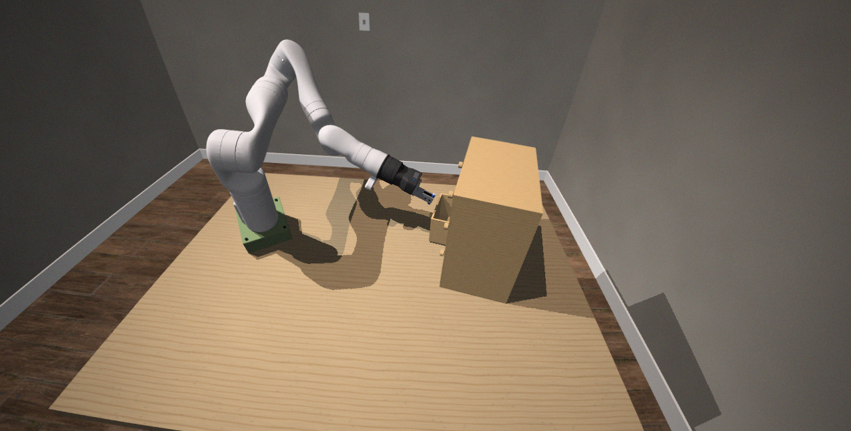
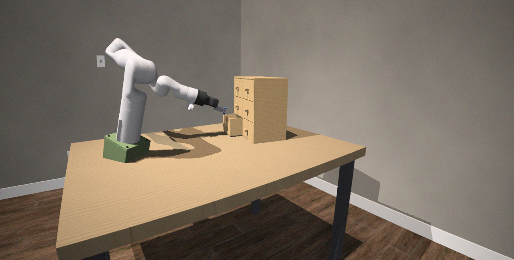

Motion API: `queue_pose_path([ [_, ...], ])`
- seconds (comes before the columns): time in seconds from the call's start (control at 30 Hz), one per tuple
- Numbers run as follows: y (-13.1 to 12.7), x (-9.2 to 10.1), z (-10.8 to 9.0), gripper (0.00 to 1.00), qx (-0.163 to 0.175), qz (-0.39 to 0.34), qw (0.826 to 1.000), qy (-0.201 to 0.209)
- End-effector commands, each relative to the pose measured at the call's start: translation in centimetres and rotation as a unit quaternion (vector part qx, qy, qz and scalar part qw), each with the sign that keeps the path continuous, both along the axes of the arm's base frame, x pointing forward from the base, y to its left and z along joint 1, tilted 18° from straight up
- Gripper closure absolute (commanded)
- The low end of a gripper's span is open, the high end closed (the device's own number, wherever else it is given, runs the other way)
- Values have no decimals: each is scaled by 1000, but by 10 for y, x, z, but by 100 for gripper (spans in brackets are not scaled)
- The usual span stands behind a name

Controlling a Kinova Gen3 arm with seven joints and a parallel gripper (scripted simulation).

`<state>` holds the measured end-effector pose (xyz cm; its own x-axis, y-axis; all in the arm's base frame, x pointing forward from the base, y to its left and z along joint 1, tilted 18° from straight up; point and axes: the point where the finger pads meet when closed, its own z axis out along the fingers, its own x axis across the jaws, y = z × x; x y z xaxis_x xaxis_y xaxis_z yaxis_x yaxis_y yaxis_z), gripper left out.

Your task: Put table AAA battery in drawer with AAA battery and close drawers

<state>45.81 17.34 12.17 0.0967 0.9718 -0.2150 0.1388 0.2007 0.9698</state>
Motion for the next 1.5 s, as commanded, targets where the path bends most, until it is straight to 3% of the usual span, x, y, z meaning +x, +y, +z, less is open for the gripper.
queue_pose_path([
  [0.0,-6,8,2,76,3,-7,1000,0],
  [0.73,-8,41,9,76,3,-7,1000,0],
  [1.47,-8,48,11,76,3,-7,1000,0],
])
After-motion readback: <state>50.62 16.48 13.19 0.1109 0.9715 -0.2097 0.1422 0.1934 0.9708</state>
